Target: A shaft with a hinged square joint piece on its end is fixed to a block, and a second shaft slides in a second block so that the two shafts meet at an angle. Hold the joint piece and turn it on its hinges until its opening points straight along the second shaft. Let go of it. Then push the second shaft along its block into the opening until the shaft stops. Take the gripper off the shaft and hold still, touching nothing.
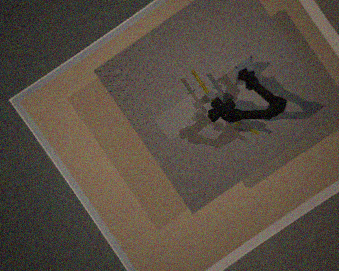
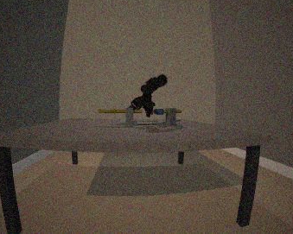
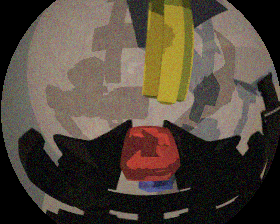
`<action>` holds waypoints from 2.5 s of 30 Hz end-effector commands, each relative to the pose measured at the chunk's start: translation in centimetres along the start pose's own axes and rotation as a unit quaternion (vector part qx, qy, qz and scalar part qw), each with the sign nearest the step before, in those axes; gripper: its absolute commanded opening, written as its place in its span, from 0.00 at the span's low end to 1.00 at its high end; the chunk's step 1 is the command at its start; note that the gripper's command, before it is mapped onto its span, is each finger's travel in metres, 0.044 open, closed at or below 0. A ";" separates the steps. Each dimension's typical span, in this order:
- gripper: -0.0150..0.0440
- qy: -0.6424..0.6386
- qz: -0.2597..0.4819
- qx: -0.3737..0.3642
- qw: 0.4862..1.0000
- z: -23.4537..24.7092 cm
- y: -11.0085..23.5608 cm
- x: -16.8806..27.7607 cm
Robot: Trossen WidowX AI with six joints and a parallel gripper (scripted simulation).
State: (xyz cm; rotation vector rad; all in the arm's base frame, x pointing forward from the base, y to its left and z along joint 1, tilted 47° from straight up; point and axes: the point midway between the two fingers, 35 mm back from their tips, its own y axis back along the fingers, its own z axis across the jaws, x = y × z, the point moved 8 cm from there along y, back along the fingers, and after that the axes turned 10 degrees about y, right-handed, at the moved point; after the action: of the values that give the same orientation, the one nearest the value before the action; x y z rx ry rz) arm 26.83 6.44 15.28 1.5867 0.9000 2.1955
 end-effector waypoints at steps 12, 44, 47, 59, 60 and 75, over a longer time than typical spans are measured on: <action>0.25 -0.037 0.014 -0.006 0.999 -0.4 -0.2 -0.1; 0.25 -0.038 0.014 -0.006 0.999 -0.5 -0.2 -0.1; 0.25 -0.032 0.012 -0.006 0.999 -0.4 -0.1 -0.1; 0.39 -0.032 0.012 -0.006 0.999 -0.4 -0.1 -0.1; 0.43 -0.032 0.012 -0.006 0.999 -0.4 -0.1 -0.1; 0.99 -0.032 0.012 -0.006 0.999 -0.4 -0.1 -0.1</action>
State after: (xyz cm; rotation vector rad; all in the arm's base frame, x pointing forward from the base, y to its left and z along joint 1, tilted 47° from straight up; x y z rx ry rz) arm 26.50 6.35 15.04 1.6616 0.8522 2.1479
